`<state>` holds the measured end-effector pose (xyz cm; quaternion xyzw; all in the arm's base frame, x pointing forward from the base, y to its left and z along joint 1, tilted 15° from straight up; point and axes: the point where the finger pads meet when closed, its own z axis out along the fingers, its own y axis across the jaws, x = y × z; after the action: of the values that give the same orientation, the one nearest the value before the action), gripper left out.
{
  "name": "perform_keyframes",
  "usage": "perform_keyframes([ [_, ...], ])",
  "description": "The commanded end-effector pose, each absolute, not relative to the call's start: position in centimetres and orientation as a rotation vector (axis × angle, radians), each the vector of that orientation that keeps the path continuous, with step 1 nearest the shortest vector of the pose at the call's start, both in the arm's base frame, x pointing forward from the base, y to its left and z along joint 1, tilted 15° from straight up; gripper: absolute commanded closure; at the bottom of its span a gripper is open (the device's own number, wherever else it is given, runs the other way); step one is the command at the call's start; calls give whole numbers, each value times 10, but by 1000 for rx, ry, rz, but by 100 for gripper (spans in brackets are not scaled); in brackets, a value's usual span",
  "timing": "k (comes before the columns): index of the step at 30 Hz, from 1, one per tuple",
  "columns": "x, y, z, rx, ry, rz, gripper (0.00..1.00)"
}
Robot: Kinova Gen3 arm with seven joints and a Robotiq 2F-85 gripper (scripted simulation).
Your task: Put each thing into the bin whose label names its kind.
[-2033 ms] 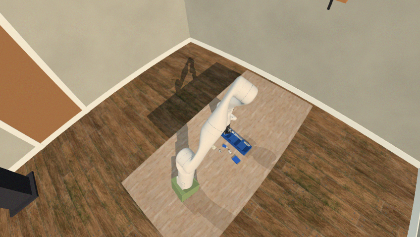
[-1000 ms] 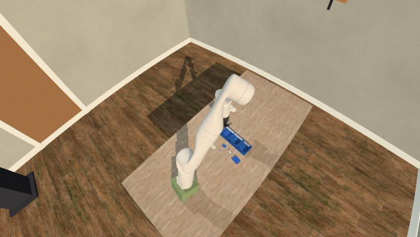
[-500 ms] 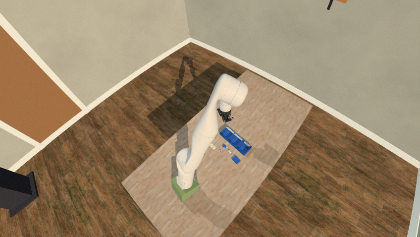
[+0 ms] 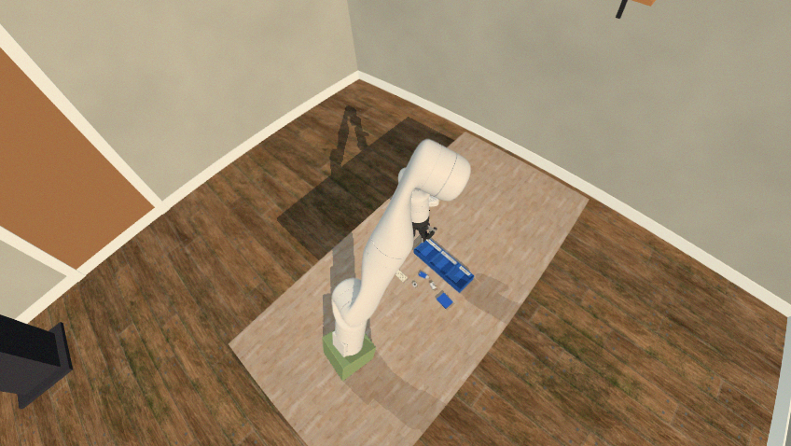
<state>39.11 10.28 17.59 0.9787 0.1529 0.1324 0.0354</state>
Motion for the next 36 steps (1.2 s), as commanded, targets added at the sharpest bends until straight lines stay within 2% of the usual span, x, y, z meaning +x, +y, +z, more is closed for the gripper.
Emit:
perform_keyframes([
  [1, 377, 103, 151, 2954, 690, 390, 59],
  [13, 325, 100, 64, 2609, 1436, 328, 59],
  [27, 317, 97, 54, 2065, 2067, 243, 59],
  [36, 319, 99, 55, 2080, 2056, 254, 59],
])
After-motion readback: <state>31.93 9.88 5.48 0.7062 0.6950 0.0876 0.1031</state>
